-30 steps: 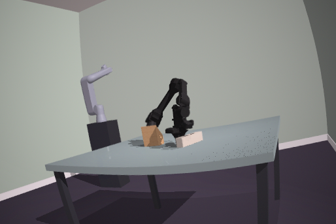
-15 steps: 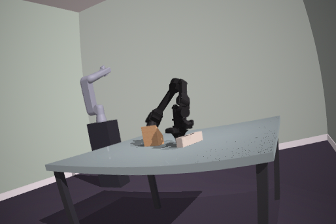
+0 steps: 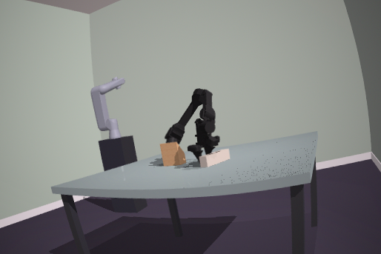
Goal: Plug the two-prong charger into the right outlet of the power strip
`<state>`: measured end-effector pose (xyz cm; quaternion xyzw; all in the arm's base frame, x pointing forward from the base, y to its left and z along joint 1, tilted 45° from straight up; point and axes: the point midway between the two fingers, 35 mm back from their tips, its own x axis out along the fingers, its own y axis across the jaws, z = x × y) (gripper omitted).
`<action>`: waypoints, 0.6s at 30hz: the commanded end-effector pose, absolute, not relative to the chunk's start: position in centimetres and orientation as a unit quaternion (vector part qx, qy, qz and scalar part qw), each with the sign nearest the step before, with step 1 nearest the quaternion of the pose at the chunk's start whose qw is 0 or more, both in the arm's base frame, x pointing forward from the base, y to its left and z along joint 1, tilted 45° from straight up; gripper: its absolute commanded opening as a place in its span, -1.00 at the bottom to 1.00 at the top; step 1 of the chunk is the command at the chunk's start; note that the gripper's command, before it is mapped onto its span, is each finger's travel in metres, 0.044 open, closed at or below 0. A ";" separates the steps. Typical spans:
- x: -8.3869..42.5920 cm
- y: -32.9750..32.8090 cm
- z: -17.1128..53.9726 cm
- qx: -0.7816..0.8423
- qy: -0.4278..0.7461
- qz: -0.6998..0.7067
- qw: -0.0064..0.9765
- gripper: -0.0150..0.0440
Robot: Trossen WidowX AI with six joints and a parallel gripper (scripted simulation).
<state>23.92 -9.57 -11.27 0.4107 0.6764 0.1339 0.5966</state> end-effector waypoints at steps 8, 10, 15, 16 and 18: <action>23.8 -9.5 -11.3 0.410 0.675 0.134 0.599 1.00; 23.7 -9.5 -11.3 0.410 0.675 0.134 0.599 1.00; 23.6 -9.5 -11.2 0.409 0.674 0.134 0.600 1.00; 23.6 -9.4 -11.2 0.409 0.674 0.134 0.601 1.00; 23.5 -9.4 -11.2 0.409 0.673 0.134 0.601 1.00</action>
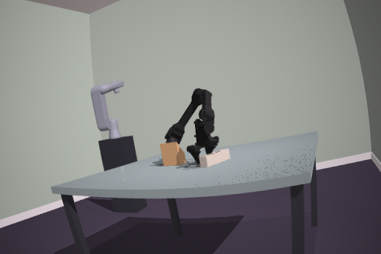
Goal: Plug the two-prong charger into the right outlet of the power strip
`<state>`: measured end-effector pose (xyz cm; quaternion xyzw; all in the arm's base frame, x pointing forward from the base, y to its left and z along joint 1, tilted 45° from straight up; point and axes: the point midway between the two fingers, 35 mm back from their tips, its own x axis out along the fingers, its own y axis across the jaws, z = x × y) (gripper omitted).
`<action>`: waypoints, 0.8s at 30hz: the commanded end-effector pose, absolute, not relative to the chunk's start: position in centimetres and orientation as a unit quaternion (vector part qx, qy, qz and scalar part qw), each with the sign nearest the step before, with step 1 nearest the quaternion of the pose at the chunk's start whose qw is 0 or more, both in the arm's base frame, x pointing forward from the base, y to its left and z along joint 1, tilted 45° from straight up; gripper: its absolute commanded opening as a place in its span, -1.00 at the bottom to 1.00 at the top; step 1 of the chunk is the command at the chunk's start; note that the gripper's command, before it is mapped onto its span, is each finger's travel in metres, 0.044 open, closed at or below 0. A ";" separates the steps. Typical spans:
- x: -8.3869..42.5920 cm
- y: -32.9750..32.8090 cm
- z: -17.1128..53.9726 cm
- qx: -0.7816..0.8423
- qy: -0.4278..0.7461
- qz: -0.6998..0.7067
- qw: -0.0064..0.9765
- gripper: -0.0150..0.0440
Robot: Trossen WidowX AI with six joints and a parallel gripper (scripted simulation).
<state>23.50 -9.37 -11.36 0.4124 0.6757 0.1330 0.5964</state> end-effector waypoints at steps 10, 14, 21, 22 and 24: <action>23.2 -9.3 -11.1 0.408 0.672 0.134 0.604 1.00; 23.1 -9.3 -11.1 0.408 0.671 0.134 0.605 1.00; 22.9 -9.2 -11.1 0.407 0.670 0.134 0.606 1.00; 22.8 -9.1 -11.1 0.407 0.670 0.134 0.606 1.00; 22.6 -9.1 -11.1 0.407 0.670 0.134 0.606 1.00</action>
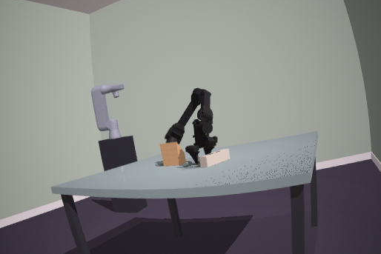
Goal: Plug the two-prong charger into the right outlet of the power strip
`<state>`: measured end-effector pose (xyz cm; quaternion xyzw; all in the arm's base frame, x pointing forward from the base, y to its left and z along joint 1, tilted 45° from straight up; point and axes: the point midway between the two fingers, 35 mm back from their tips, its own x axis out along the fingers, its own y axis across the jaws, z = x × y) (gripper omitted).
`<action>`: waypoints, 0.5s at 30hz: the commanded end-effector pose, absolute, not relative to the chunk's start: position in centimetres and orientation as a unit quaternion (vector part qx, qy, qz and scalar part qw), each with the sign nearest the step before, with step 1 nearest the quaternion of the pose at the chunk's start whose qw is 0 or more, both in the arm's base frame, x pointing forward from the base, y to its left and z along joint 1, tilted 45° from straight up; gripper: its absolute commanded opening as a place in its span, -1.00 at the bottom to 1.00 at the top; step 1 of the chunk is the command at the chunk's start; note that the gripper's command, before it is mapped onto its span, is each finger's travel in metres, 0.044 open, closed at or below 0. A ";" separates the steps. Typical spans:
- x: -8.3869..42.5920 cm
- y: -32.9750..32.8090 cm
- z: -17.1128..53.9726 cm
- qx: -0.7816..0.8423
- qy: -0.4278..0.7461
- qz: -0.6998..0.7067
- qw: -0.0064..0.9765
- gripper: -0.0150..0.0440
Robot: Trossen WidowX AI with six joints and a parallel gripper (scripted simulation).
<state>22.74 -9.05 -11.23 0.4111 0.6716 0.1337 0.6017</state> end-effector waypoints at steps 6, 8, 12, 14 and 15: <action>21.9 -8.9 -11.0 0.407 0.670 0.134 0.606 1.00; 21.7 -8.8 -10.9 0.407 0.670 0.134 0.606 1.00; 21.3 -8.6 -10.9 0.407 0.670 0.134 0.606 1.00; 21.0 -8.6 -10.8 0.407 0.670 0.134 0.606 1.00; 20.9 -8.5 -10.8 0.407 0.670 0.134 0.606 1.00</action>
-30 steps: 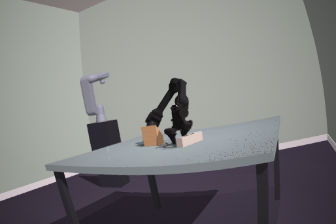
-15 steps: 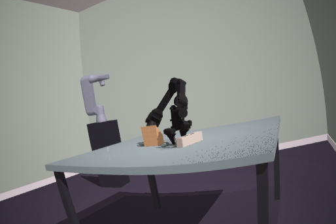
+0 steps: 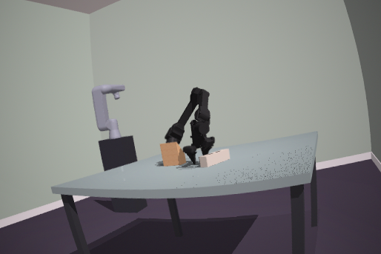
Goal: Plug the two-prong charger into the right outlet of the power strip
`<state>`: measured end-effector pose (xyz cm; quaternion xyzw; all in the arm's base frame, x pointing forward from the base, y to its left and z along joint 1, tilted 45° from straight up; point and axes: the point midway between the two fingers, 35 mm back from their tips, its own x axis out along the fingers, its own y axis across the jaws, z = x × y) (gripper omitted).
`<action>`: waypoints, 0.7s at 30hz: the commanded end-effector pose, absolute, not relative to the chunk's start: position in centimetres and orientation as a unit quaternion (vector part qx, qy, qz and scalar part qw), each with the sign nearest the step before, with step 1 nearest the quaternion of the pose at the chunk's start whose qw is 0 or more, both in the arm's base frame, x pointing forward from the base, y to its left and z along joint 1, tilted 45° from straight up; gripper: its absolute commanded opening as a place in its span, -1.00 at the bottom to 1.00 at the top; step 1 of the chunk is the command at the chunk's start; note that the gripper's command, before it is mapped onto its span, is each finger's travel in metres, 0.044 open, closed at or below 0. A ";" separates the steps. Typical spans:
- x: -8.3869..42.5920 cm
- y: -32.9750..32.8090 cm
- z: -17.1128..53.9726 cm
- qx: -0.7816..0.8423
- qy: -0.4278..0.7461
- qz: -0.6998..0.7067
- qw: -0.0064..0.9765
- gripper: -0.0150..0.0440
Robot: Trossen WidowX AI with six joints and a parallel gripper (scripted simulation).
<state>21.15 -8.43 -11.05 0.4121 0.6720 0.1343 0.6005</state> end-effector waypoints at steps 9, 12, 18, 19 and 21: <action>20.0 -8.1 -10.7 0.407 0.670 0.134 0.606 1.00; 19.6 -8.0 -10.6 0.407 0.670 0.134 0.606 1.00; 19.0 -7.7 -10.5 0.407 0.670 0.134 0.606 1.00; 18.9 -7.7 -10.5 0.407 0.670 0.134 0.606 1.00; 18.6 -7.6 -10.5 0.407 0.670 0.134 0.606 1.00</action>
